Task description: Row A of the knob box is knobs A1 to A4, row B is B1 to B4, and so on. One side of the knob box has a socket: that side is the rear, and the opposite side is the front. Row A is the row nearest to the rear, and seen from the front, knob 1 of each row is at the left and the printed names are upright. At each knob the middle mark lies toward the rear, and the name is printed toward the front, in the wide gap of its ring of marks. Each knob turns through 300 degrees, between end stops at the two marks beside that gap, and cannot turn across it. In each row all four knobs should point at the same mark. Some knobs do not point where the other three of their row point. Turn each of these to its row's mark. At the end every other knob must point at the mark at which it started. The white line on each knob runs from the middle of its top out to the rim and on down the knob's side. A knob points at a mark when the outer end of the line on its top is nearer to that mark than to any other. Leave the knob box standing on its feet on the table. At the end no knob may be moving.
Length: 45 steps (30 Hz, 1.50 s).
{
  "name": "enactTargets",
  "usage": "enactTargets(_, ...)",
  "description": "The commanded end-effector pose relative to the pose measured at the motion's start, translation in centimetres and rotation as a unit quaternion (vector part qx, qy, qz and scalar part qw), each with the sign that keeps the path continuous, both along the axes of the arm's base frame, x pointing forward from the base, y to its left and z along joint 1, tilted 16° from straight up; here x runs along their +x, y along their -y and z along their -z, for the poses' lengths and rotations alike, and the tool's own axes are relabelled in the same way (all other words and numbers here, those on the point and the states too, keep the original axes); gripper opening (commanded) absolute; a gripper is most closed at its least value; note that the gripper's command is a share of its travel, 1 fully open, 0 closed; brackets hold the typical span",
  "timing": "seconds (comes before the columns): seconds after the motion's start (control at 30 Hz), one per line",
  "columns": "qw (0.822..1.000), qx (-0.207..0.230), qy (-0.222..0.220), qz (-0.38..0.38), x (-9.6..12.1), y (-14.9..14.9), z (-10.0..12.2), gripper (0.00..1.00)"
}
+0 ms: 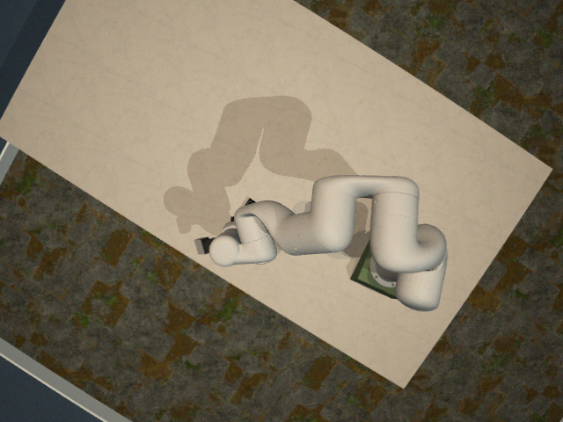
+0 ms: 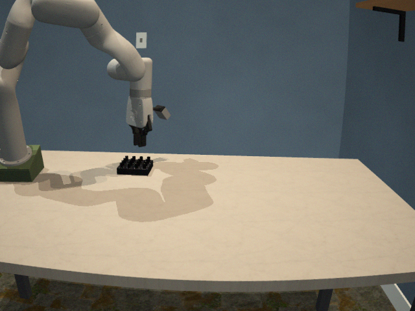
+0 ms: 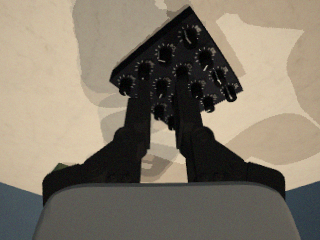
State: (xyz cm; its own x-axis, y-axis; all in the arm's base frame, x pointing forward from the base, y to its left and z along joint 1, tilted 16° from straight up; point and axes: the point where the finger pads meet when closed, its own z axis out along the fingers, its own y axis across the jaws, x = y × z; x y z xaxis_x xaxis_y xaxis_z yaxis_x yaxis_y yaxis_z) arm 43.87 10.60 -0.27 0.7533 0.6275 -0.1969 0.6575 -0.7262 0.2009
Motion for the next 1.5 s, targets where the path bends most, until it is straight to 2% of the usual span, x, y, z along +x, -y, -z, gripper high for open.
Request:
enactTargets(0.0,0.997,-0.003,0.028,0.073,0.22,-0.16,-0.33,0.19)
enactTargets(0.4,0.967,-0.001,0.081,0.24,0.47,-0.29,-0.86,0.19)
enactTargets(0.67,0.961,0.0,0.088,0.261,0.51,-0.31,-0.93,0.19)
enactTargets(1.47,0.961,0.0,0.088,0.262,0.51,-0.31,-0.93,0.19)
